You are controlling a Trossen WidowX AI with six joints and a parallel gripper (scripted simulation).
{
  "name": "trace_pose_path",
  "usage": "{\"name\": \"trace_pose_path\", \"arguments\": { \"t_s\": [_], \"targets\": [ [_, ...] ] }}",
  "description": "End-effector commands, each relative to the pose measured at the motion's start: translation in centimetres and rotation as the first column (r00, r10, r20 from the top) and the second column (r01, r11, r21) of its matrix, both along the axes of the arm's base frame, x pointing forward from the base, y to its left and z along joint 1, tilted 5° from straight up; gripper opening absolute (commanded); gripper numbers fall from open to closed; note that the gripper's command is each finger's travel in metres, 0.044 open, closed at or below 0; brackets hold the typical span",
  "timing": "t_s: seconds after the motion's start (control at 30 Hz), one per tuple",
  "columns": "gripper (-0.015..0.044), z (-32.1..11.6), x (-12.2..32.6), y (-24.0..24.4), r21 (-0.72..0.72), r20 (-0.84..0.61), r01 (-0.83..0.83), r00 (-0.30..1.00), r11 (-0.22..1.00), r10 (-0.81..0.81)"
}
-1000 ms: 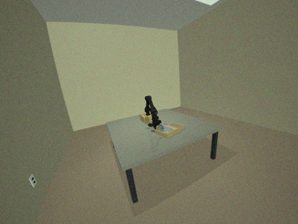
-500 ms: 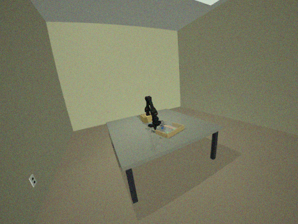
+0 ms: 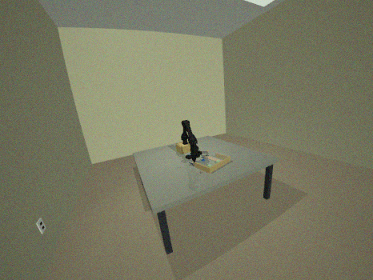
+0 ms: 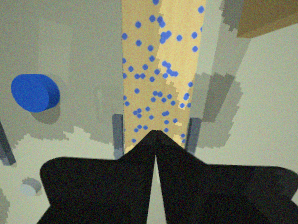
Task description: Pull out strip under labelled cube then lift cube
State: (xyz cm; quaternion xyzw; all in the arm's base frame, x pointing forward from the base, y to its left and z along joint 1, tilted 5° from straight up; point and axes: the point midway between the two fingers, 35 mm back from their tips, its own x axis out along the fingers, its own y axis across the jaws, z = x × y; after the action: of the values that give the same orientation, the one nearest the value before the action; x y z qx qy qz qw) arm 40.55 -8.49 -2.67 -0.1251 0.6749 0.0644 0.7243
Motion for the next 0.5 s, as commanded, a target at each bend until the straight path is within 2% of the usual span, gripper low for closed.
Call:
{"name": "trace_pose_path", "arguments": {
  "t_s": [0.0, 0.47],
  "targets": [
    [0.0000, -0.09, 0.06, 0.03, 0.003, 0.003, -0.006, 1.000, 1.000, 0.006],
    [0.0000, -0.23, 0.07, 0.02, 0.003, 0.003, -0.006, 1.000, 1.000, 0.006]
  ]
}}
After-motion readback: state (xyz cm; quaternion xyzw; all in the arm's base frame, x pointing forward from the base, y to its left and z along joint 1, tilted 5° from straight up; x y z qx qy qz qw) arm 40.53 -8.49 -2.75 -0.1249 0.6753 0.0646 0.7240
